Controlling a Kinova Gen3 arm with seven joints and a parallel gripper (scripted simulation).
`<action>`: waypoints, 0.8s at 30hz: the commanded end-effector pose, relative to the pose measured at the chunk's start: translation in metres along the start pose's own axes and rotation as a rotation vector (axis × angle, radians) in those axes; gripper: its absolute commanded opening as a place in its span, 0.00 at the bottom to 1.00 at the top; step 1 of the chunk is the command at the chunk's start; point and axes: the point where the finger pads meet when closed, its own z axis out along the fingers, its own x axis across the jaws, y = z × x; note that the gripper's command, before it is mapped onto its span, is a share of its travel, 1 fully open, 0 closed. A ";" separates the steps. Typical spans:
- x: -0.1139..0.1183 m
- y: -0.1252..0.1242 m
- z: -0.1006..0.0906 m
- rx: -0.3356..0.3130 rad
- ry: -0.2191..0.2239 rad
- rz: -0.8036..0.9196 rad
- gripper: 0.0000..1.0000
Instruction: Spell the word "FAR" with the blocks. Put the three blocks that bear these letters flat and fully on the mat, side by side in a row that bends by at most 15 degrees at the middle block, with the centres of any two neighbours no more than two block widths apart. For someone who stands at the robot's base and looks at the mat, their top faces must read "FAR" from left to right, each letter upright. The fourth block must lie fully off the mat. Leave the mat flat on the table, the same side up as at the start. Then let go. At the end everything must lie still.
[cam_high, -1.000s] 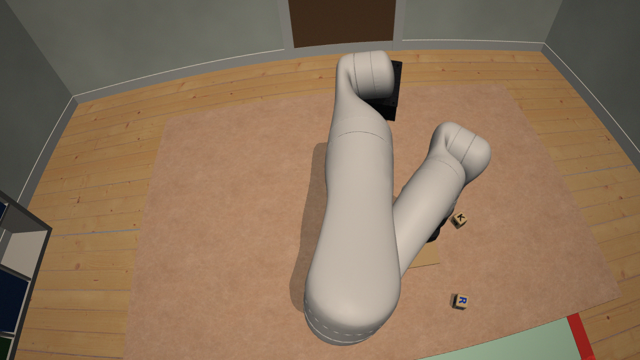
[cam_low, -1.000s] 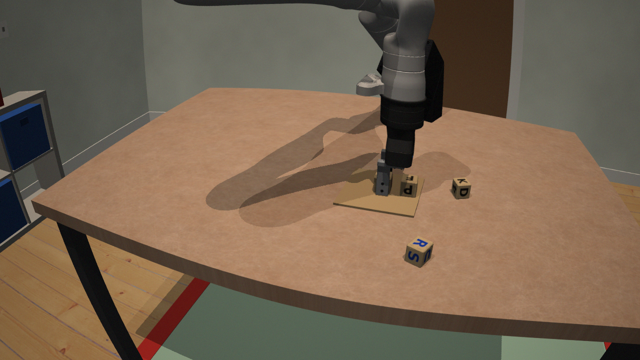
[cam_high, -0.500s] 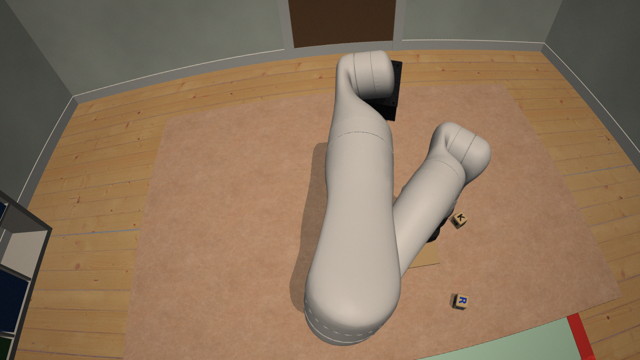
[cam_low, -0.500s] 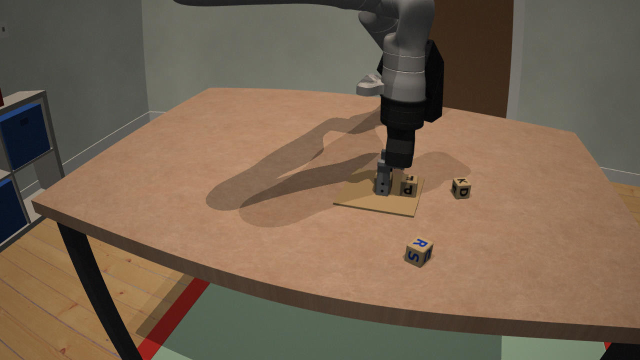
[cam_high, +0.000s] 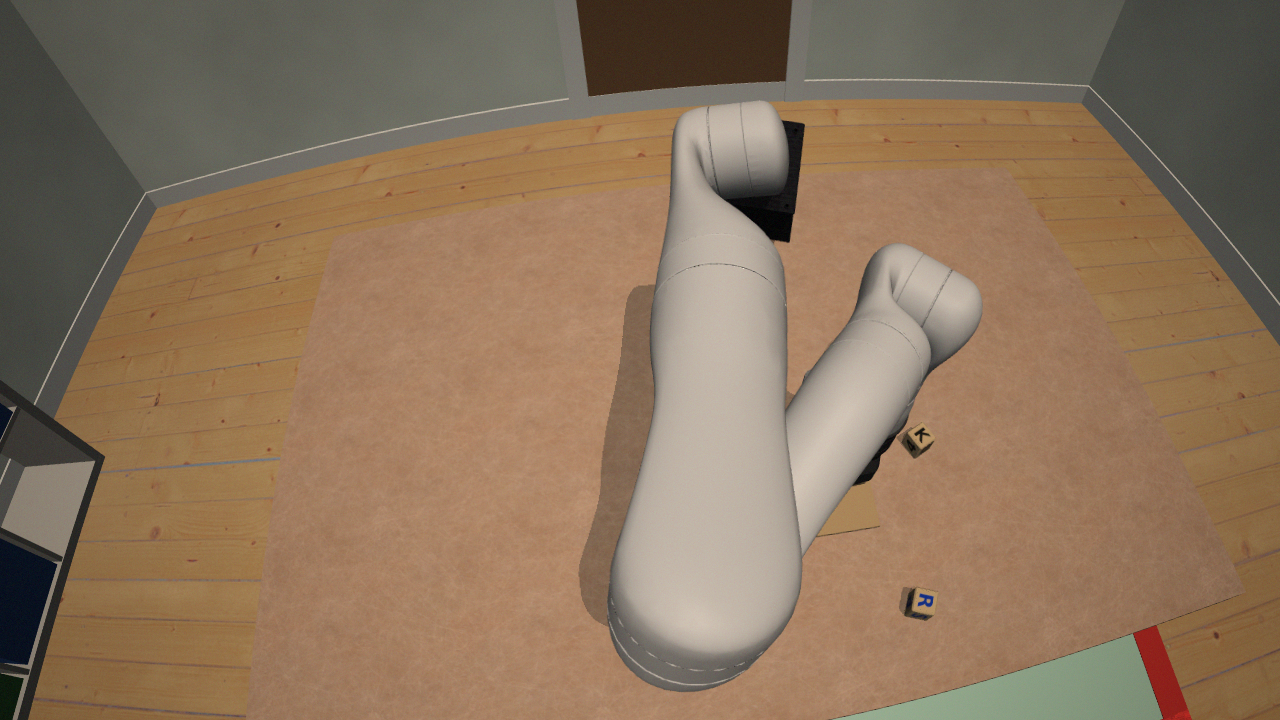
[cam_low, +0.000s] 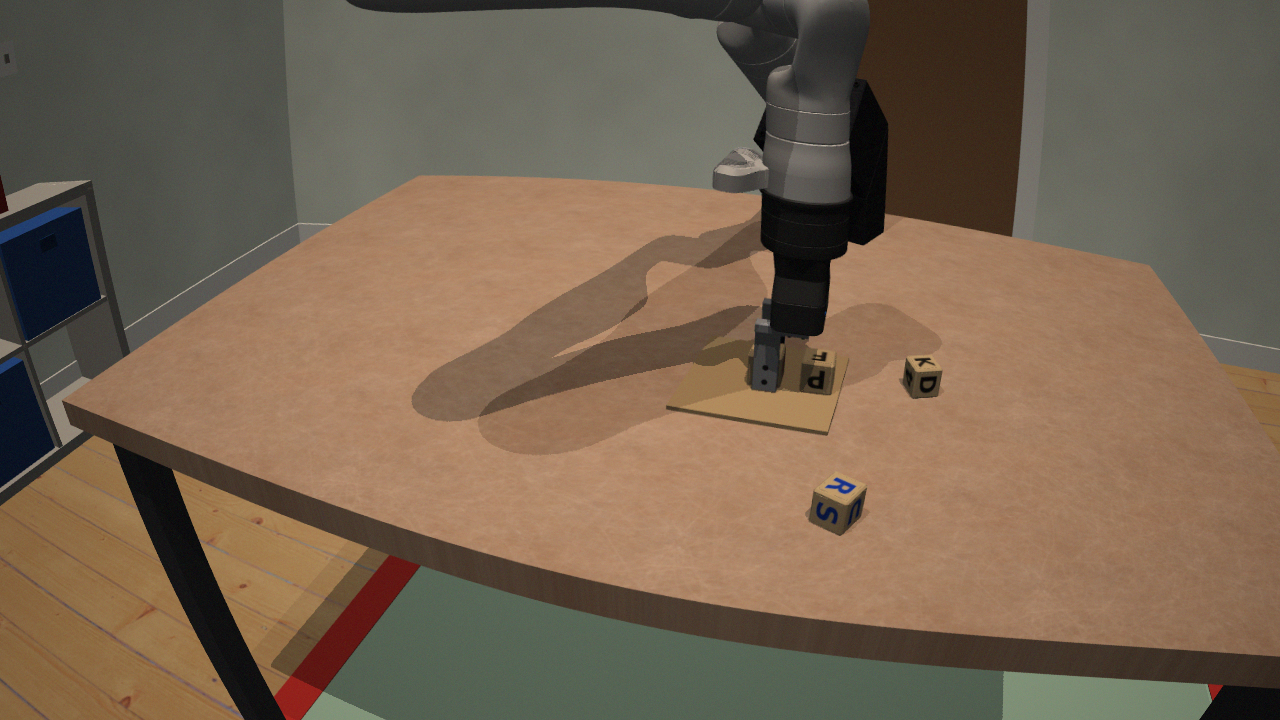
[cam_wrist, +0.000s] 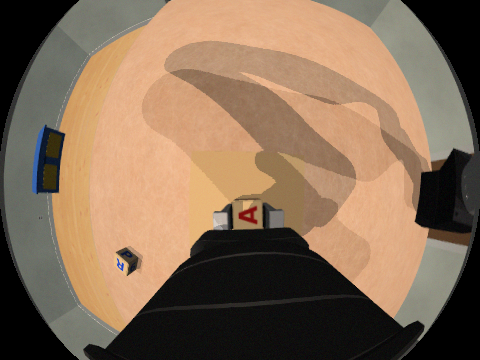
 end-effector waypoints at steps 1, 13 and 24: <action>0.000 0.000 0.000 0.000 -0.001 0.000 0.57; 0.000 0.000 0.000 0.000 -0.001 0.000 0.69; 0.000 0.000 0.000 0.000 -0.001 0.000 0.87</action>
